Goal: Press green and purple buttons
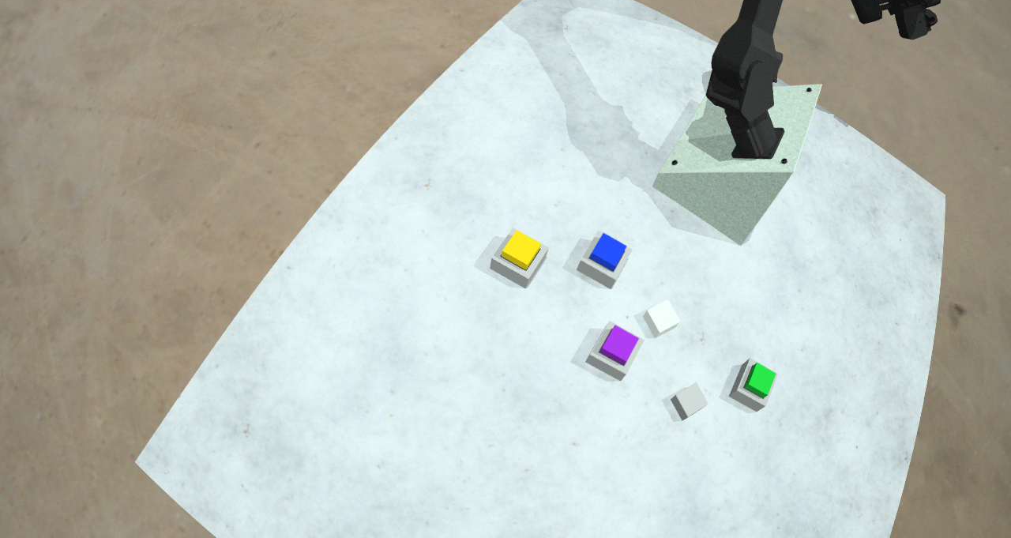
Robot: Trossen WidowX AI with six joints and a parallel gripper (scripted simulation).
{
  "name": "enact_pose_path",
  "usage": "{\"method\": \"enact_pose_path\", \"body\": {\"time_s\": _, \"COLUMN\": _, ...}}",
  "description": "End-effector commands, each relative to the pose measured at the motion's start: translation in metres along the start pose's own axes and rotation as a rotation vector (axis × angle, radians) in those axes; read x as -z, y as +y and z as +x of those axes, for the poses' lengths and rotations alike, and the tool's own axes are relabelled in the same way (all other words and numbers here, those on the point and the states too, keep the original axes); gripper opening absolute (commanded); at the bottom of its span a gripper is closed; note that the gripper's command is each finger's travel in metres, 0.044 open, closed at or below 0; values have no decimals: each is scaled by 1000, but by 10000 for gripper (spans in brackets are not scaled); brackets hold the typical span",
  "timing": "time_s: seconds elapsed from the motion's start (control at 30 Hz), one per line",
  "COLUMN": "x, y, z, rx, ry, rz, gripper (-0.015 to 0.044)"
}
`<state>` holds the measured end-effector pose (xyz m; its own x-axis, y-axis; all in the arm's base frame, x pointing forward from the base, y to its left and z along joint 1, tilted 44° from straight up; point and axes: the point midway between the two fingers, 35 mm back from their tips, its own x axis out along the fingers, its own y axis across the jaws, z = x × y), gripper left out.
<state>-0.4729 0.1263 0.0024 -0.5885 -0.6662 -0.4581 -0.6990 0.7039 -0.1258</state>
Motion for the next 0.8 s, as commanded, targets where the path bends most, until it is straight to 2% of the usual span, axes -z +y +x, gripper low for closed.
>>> {"method": "enact_pose_path", "body": {"time_s": 0.0, "x": -49, "y": 23, "z": -51, "rx": -133, "ry": -111, "rz": 34, "gripper": 400}}
{"method": "enact_pose_path", "body": {"time_s": 0.37, "x": -164, "y": 29, "z": -181, "rx": -352, "ry": -387, "rz": 154, "gripper": 400}}
{"method": "enact_pose_path", "body": {"time_s": 0.77, "x": -279, "y": -49, "z": -309, "rx": -410, "ry": -675, "rz": 353, "gripper": 400}}
